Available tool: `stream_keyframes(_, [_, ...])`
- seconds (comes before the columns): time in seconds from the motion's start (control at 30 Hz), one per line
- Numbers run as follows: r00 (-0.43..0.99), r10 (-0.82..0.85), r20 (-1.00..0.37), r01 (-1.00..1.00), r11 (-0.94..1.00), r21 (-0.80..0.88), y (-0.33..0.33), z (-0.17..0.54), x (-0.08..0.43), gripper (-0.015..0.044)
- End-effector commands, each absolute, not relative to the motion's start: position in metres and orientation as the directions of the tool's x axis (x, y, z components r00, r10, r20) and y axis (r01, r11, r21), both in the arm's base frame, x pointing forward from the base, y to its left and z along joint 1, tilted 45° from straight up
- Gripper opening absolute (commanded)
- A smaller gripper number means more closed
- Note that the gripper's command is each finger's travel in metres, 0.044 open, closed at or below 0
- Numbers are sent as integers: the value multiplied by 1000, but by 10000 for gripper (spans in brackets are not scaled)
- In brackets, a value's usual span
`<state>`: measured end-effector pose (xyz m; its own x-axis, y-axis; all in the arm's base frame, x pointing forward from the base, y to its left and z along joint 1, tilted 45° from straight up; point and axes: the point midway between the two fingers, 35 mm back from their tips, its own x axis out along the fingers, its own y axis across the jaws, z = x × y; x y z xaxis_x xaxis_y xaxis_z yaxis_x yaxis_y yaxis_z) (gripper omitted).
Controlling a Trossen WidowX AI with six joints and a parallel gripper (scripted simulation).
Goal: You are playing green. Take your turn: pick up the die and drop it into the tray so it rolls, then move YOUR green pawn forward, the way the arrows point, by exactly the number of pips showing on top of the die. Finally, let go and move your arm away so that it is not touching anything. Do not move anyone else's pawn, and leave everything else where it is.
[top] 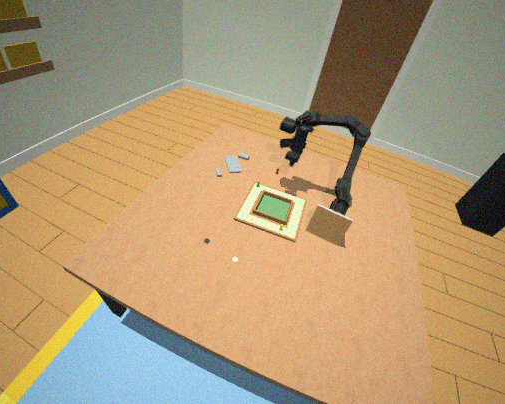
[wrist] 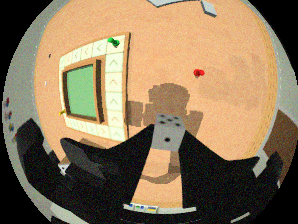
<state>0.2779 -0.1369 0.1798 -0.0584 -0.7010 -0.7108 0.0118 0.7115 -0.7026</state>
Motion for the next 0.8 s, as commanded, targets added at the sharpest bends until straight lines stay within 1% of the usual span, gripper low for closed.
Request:
stream_keyframes(0.0, [-57,-696,-716,-94,718,-690,-127,166,283,0])
stream_keyframes(0.37, [-53,-684,-727,-453,665,-593,-93,119,297,0])
stream_keyframes(0.77, [-55,-680,-731,-772,493,-401,-56,69,299,0])
